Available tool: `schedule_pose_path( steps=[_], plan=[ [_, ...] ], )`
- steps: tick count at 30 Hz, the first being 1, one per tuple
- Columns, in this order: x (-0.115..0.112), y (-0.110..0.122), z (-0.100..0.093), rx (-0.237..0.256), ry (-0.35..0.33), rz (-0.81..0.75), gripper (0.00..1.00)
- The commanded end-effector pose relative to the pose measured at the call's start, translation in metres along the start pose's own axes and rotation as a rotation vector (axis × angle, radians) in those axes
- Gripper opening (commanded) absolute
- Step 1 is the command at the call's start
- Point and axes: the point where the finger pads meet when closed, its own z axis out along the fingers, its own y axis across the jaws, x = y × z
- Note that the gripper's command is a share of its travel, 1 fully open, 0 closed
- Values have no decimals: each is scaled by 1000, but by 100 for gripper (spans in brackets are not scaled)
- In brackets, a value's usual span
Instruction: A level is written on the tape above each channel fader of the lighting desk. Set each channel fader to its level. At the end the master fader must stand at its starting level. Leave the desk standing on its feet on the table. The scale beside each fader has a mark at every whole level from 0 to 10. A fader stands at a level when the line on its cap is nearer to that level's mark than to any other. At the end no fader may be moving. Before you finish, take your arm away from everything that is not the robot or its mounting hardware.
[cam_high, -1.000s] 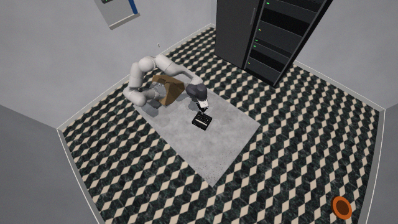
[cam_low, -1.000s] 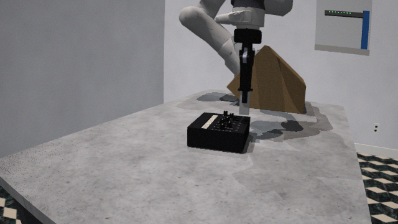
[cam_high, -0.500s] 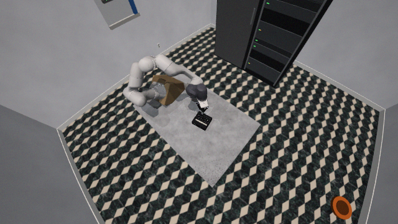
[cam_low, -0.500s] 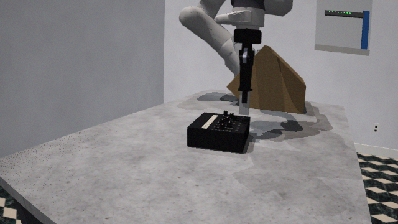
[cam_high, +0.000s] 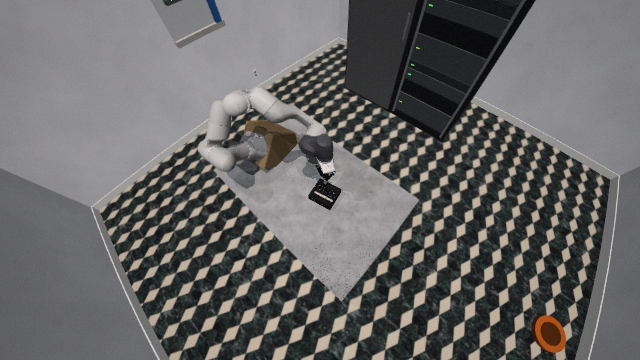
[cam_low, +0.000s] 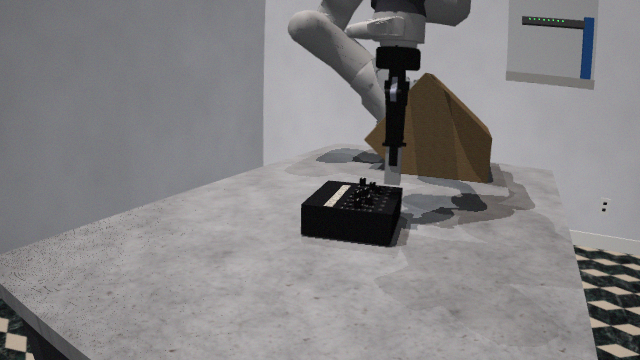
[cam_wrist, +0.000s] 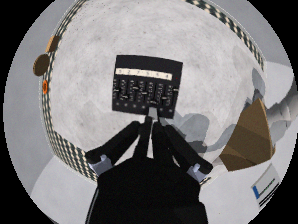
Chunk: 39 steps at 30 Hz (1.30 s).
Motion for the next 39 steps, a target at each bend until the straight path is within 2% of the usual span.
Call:
schedule_pose_path(
  steps=[1, 25, 39],
  plan=[
    [0, -1, 1, 2, 0, -1, 0],
    [0, -1, 1, 2, 0, -1, 0],
    [0, -1, 8, 2, 0, -1, 0]
  ],
)
